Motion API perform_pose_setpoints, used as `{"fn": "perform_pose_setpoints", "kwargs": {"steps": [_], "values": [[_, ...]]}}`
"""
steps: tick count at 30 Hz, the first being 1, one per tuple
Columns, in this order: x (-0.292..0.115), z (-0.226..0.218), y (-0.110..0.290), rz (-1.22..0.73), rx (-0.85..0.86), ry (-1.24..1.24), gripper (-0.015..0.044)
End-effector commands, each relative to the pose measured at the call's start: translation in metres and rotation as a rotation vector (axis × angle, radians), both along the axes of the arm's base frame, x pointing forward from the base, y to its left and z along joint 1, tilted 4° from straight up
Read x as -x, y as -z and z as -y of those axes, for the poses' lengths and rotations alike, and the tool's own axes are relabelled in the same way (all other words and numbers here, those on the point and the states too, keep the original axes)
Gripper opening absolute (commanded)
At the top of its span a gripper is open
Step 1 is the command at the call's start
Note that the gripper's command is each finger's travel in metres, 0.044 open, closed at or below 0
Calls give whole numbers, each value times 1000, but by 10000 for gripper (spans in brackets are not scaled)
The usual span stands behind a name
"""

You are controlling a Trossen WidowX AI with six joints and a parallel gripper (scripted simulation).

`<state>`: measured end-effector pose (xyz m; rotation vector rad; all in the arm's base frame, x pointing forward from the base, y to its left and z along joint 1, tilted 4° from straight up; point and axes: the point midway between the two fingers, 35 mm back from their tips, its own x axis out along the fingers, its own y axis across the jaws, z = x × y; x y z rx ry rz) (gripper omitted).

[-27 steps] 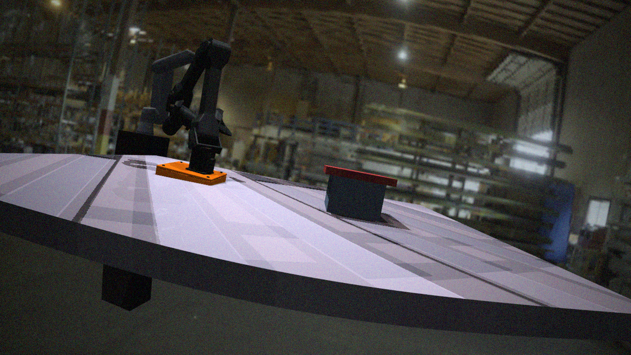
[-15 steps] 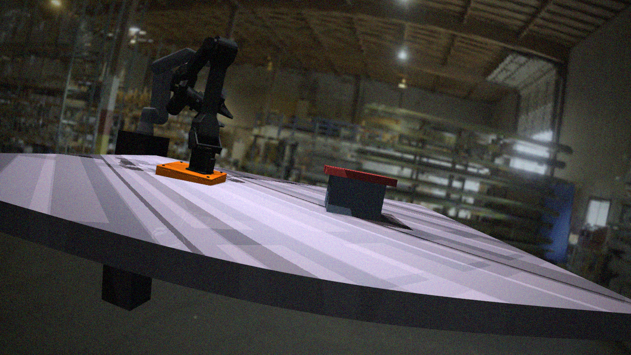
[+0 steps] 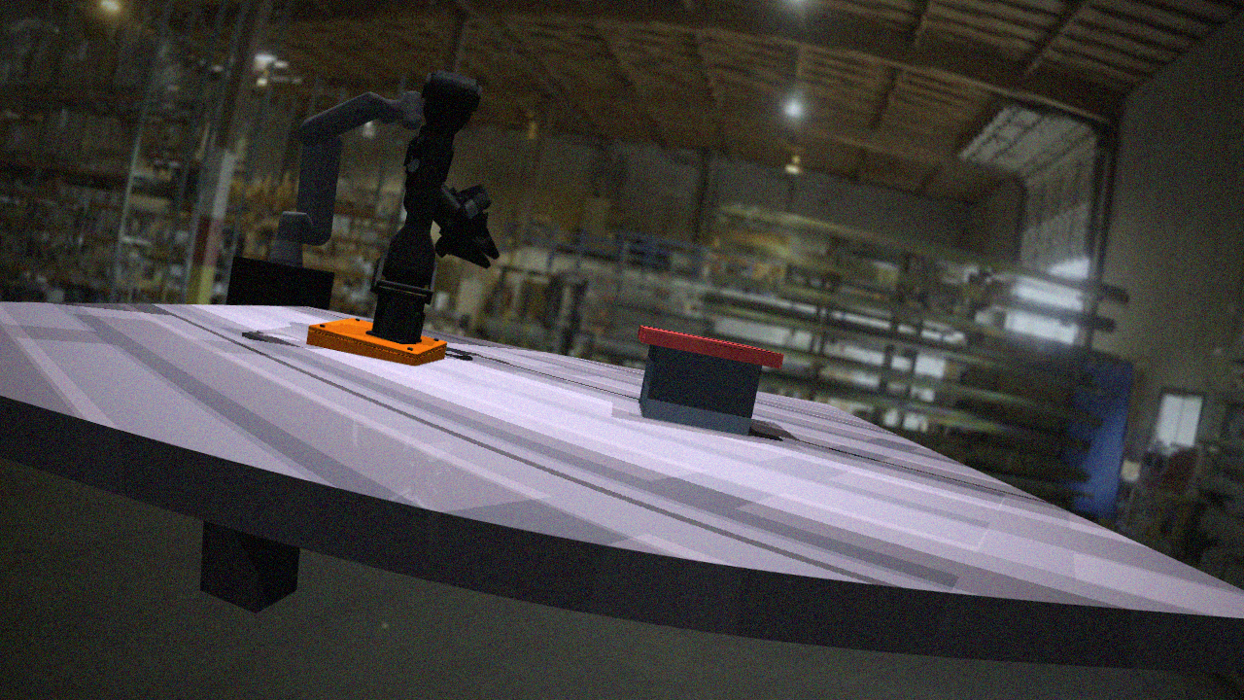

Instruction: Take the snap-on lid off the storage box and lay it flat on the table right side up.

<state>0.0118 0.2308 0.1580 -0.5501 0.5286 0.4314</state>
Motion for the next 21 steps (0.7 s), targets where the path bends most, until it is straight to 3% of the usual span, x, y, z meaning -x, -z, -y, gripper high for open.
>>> {"fn": "perform_pose_setpoints", "kwargs": {"steps": [1,15,21], "values": [[-33,6,5,-134,-72,201,235],[-130,33,1,-459,-494,761,235],[-162,55,-4,-495,-630,896,235]]}}
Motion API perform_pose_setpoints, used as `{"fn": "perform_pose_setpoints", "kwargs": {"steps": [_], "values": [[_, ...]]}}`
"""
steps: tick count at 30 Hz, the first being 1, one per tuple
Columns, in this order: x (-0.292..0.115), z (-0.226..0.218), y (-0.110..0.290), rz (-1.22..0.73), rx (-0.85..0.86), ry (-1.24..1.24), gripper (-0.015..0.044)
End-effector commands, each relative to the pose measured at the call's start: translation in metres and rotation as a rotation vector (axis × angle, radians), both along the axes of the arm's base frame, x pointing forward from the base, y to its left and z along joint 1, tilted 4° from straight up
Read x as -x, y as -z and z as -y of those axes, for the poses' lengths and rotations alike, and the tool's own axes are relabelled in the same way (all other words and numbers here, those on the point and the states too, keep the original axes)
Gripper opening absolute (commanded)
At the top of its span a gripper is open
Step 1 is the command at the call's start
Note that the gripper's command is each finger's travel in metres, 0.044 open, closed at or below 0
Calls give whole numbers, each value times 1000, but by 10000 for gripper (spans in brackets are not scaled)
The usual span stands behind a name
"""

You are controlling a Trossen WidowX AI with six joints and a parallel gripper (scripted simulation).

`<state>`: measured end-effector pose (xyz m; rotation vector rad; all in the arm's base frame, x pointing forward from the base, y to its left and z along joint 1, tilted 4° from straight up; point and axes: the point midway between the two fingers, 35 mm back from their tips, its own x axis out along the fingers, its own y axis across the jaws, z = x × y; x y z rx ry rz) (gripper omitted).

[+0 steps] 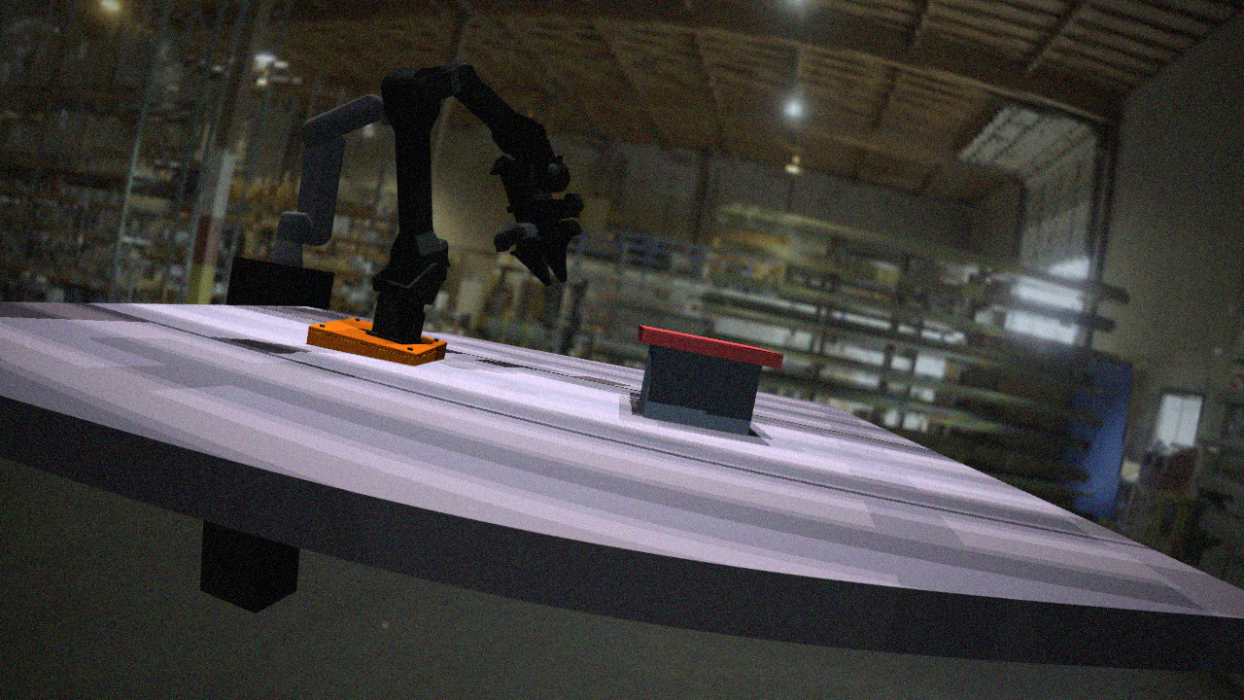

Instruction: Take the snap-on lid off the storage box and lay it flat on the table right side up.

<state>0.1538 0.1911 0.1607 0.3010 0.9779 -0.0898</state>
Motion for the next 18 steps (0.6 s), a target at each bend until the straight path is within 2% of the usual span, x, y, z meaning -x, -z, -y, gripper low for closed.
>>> {"fn": "perform_pose_setpoints", "kwargs": {"steps": [1,9,18], "values": [[-26,20,-2,-34,-120,147,235],[-66,56,-10,-40,-345,380,235],[-102,111,-29,44,-599,609,235]]}}
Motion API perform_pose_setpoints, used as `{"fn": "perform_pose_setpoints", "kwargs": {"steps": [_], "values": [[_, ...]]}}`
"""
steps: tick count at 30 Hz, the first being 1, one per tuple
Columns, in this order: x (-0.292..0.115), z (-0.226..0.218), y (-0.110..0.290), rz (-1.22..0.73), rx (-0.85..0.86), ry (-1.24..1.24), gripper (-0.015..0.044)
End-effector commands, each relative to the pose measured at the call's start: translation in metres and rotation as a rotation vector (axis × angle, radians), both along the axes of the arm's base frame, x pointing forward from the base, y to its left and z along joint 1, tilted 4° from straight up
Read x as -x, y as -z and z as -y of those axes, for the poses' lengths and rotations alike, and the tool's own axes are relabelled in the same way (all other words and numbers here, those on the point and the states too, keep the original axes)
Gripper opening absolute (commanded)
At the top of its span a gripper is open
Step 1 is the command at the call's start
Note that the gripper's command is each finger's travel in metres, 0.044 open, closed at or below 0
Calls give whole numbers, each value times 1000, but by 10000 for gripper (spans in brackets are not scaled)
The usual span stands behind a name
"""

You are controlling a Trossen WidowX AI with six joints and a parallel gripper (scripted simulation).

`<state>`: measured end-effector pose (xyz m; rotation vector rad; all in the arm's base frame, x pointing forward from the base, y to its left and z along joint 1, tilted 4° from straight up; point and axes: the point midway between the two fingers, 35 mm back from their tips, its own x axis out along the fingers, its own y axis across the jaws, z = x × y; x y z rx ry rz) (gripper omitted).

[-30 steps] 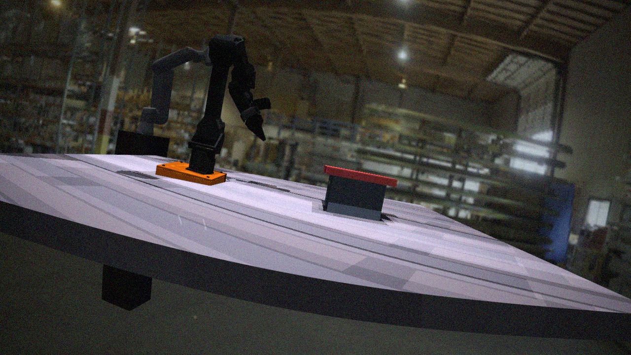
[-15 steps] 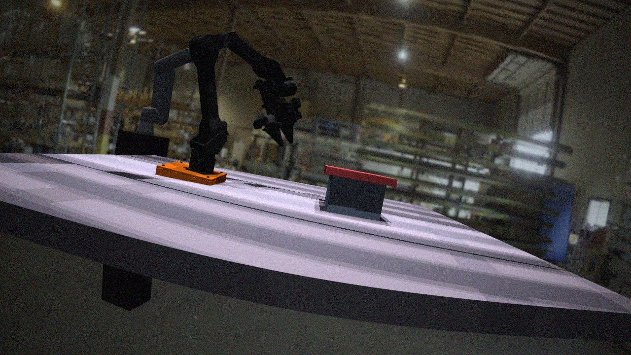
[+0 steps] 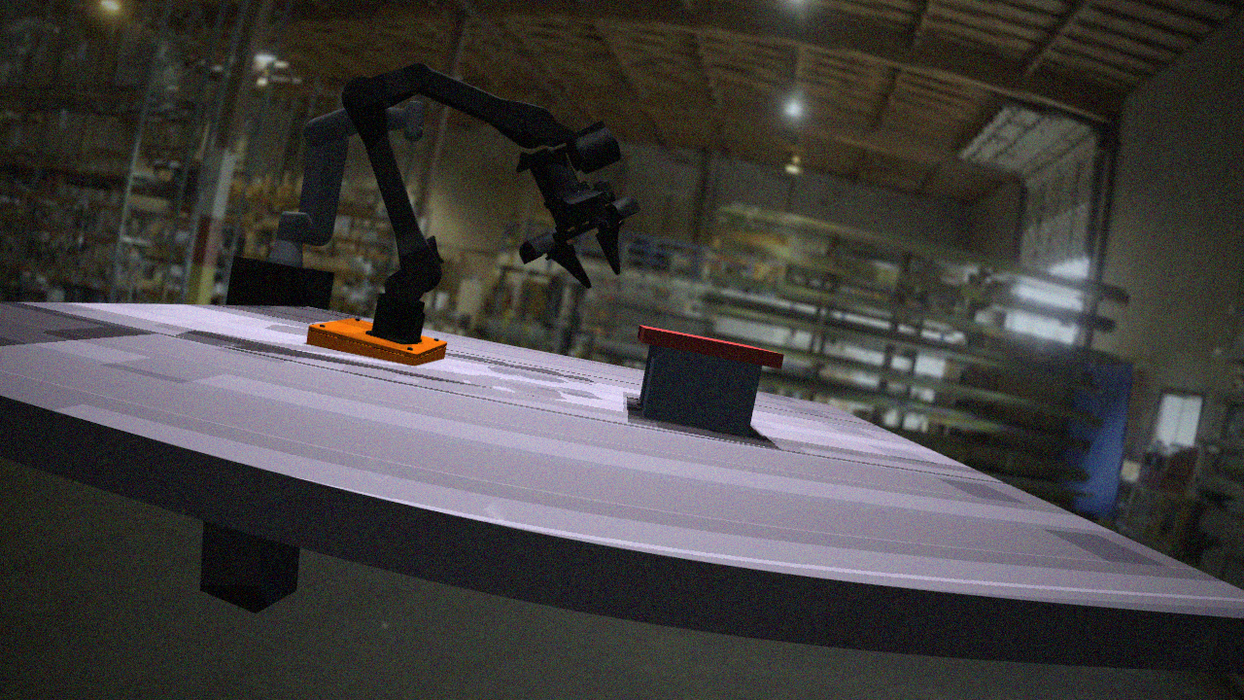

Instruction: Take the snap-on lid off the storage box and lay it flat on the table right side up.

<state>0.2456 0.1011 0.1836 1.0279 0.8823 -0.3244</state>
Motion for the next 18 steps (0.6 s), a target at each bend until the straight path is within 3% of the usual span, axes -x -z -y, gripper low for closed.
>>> {"fn": "perform_pose_setpoints", "kwargs": {"steps": [1,6,18], "values": [[-14,30,-9,55,-106,118,235],[-26,76,-28,169,-220,271,235],[-28,88,-33,201,-232,303,235]]}}
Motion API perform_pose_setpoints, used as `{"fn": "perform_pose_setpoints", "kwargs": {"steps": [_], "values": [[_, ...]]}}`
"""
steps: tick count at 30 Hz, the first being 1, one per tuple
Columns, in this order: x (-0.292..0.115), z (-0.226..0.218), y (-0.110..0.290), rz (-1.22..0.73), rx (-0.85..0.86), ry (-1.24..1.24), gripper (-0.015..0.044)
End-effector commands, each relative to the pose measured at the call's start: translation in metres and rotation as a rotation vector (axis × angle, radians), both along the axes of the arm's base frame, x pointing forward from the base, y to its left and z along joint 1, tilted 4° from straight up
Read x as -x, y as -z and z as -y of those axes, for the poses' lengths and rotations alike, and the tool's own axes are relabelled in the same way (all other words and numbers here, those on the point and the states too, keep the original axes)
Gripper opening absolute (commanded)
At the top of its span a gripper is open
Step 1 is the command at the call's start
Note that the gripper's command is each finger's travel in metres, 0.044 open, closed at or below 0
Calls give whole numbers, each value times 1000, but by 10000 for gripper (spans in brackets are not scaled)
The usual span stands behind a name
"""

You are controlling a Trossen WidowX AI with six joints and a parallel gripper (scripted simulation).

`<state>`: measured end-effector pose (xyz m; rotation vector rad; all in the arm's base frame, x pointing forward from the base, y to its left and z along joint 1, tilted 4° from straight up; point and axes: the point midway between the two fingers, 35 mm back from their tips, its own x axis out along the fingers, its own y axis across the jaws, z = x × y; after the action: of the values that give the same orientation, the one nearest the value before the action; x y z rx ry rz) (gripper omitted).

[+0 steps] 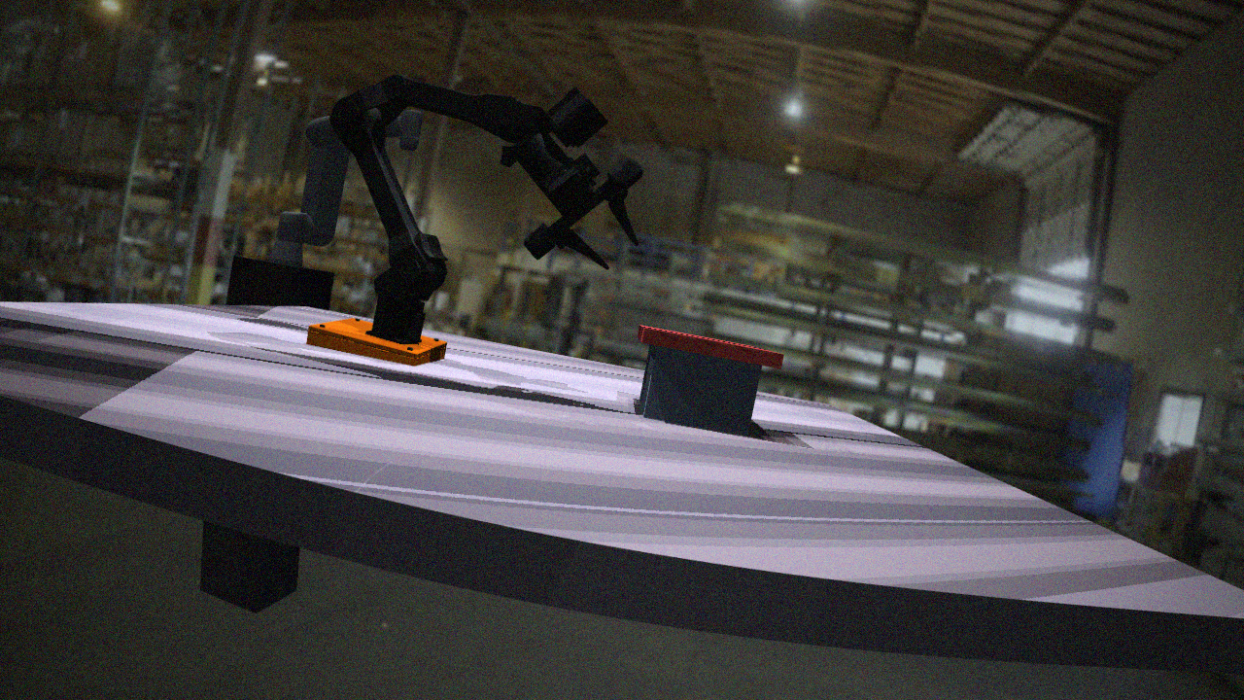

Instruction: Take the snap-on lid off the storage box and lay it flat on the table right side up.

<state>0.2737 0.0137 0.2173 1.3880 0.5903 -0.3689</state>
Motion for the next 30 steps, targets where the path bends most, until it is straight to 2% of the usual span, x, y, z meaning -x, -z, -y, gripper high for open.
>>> {"fn": "perform_pose_setpoints", "kwargs": {"steps": [1,4,9,30], "values": [[0,2,0,5,-11,8,235],[-1,3,7,7,-15,11,235],[-4,6,52,7,-15,11,235],[-25,4,65,8,-14,11,235]]}}
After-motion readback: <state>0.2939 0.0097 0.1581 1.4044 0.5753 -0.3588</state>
